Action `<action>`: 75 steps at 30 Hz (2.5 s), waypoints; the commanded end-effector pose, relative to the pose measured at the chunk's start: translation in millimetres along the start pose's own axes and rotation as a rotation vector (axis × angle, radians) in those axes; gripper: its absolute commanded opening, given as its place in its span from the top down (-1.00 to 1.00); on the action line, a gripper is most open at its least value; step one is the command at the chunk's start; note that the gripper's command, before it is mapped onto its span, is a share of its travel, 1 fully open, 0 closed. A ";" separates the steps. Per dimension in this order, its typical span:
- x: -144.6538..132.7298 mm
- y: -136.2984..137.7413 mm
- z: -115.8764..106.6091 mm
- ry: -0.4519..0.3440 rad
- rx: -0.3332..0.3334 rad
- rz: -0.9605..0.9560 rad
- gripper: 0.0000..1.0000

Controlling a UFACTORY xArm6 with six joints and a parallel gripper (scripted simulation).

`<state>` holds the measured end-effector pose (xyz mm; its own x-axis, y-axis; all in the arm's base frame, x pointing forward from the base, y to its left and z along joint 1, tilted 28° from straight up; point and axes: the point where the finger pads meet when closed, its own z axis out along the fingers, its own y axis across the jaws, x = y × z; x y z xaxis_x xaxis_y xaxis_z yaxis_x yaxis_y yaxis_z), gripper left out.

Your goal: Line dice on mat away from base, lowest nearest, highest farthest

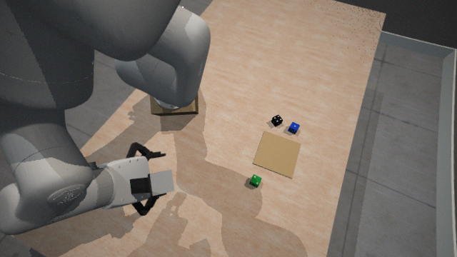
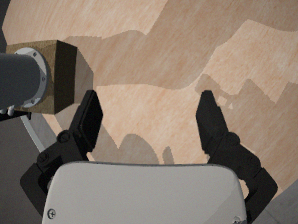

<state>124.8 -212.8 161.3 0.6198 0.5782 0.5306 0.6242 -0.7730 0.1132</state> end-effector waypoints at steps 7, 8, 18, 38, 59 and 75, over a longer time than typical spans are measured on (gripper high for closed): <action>1.0 -5.1 15.5 -0.105 0.137 -0.304 -1.00; 1.3 -5.6 19.3 -0.133 0.178 -0.400 -1.00; 4.1 -2.8 30.9 -0.220 0.319 -0.751 -1.00; 30.5 22.5 53.4 -0.359 0.603 -1.546 -1.00; 85.3 45.9 79.3 -0.440 0.818 -2.244 -1.00; 158.7 47.4 109.4 -0.502 0.989 -2.884 -1.00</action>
<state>298.9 -133.2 157.0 -0.8908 -0.4517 0.0488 -0.4330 0.8116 -0.3921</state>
